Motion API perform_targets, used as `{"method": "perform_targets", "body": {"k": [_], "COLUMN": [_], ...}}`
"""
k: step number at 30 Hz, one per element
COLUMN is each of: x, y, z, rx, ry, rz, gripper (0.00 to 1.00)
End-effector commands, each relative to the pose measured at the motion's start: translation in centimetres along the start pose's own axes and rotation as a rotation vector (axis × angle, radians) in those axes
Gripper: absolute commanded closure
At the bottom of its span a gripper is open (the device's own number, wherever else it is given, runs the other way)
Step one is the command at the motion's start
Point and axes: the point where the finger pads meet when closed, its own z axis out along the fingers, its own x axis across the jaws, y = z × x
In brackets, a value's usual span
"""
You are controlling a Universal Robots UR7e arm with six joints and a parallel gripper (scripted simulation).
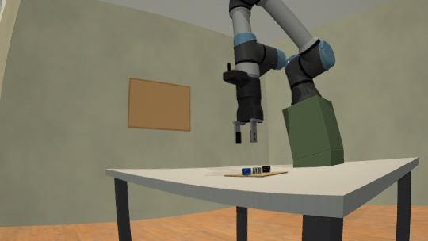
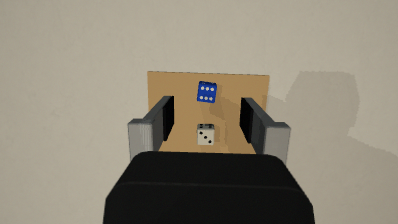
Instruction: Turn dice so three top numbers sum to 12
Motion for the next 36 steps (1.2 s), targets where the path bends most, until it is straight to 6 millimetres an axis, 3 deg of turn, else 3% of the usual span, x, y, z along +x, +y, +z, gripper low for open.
{"method": "perform_targets", "body": {"k": [1,23,36], "x": [0.0,0.0,0.0], "y": [0.0,0.0,0.0], "z": [-0.4,-7.8,-8.6], "rx": [0.001,0.001,0.001], "ry": [0.0,0.0,0.0], "rz": [0.0,0.0,0.0], "gripper": [0.0,0.0,0.0]}}
